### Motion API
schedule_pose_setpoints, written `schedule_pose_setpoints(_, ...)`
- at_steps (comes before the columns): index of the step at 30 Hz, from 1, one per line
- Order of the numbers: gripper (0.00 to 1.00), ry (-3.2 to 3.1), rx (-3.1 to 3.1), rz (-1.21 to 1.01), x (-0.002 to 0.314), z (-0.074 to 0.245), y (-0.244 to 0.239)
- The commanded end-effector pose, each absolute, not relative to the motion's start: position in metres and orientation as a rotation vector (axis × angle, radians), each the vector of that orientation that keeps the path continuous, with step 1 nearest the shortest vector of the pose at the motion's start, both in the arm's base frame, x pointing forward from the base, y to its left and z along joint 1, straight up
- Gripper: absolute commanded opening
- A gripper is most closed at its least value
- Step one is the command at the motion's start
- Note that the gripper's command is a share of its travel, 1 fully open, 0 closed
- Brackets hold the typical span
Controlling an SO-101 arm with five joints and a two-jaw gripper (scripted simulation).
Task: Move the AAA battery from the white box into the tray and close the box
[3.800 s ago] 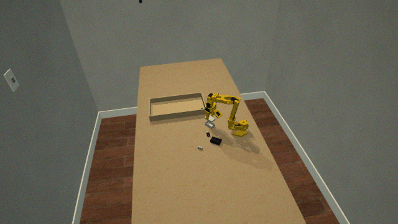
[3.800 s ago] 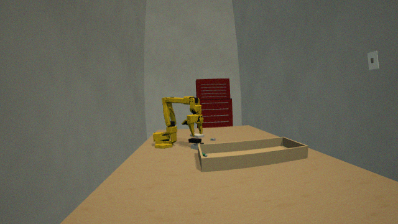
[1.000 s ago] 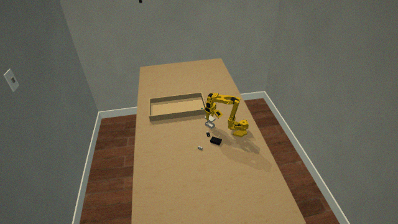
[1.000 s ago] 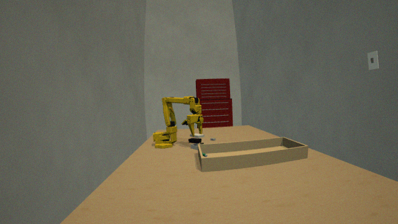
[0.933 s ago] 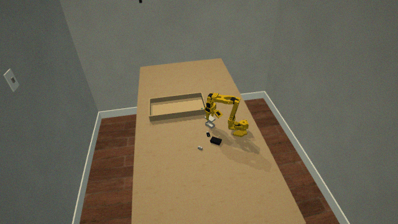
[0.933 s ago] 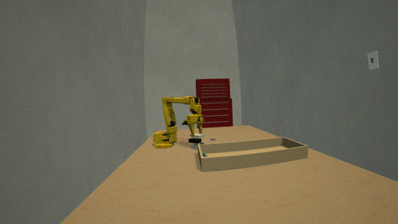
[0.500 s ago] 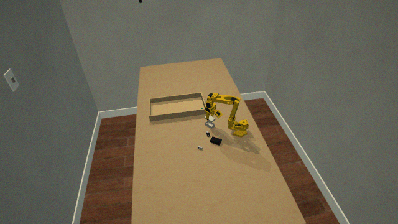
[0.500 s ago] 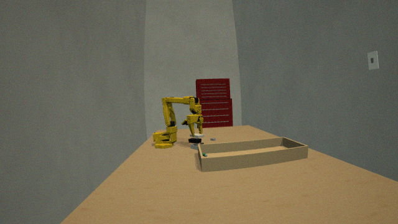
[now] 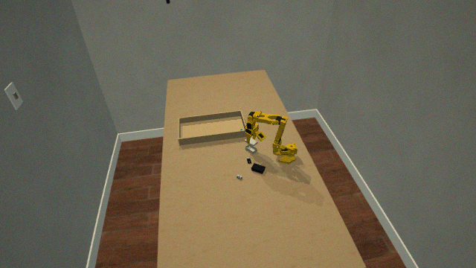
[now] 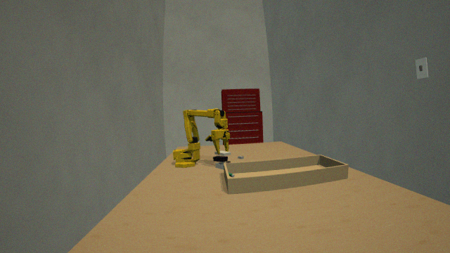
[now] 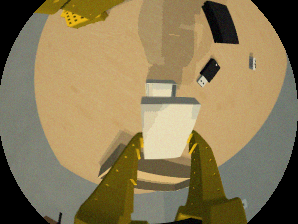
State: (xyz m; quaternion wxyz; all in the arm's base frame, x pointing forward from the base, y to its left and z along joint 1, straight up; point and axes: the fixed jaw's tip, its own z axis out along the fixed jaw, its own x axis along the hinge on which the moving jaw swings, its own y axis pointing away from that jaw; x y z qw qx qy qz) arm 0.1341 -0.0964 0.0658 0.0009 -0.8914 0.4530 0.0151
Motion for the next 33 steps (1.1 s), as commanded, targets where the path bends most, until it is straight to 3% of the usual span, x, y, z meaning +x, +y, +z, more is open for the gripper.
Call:
schedule_pose_setpoints(1,0.20,1.421,-2.801,0.001,0.1367,0.0707,-0.0995)
schedule_pose_setpoints(33,0.20,1.421,-2.801,0.001,0.1370,0.0671,-0.0997)
